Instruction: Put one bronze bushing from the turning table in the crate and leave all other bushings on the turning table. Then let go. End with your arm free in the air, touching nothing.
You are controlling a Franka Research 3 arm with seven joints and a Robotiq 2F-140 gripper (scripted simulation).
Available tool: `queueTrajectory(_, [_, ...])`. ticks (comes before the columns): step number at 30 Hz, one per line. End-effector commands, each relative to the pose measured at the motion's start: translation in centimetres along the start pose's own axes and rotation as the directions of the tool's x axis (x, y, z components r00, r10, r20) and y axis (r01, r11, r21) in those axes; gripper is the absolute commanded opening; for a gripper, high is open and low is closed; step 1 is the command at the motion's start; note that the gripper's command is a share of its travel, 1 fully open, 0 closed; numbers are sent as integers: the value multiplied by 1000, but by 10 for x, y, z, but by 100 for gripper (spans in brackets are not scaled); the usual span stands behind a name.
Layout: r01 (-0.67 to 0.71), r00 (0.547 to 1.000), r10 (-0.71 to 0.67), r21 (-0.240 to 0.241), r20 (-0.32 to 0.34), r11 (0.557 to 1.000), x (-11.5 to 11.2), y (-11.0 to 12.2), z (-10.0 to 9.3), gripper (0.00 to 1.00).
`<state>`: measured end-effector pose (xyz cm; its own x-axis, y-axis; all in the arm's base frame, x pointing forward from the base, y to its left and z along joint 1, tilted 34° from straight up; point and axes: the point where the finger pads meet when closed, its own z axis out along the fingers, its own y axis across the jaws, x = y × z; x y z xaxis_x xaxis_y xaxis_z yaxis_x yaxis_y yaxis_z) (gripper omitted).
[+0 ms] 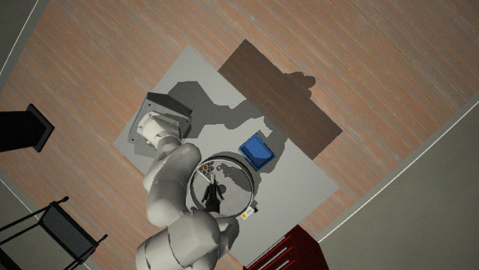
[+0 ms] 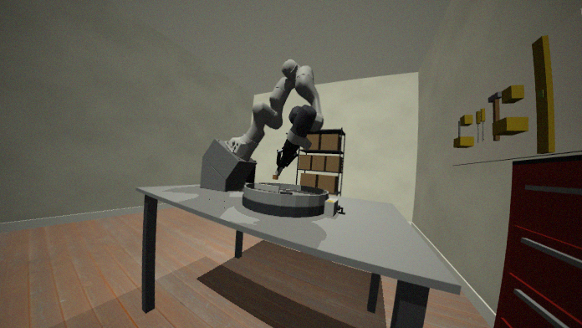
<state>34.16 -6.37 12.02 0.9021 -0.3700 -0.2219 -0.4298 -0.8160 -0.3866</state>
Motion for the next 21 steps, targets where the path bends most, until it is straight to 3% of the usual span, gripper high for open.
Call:
queueTrajectory(1, [-40,999,40,3,-2,999,-4,-27,3,0])
queueTrajectory(12, [-40,999,40,3,-2,999,-22,-152,20,0])
queueTrajectory(14, [-40,999,40,3,-2,999,-22,-152,20,0])
queueTrajectory(21, [-40,999,40,3,-2,999,-34,-233,30,0])
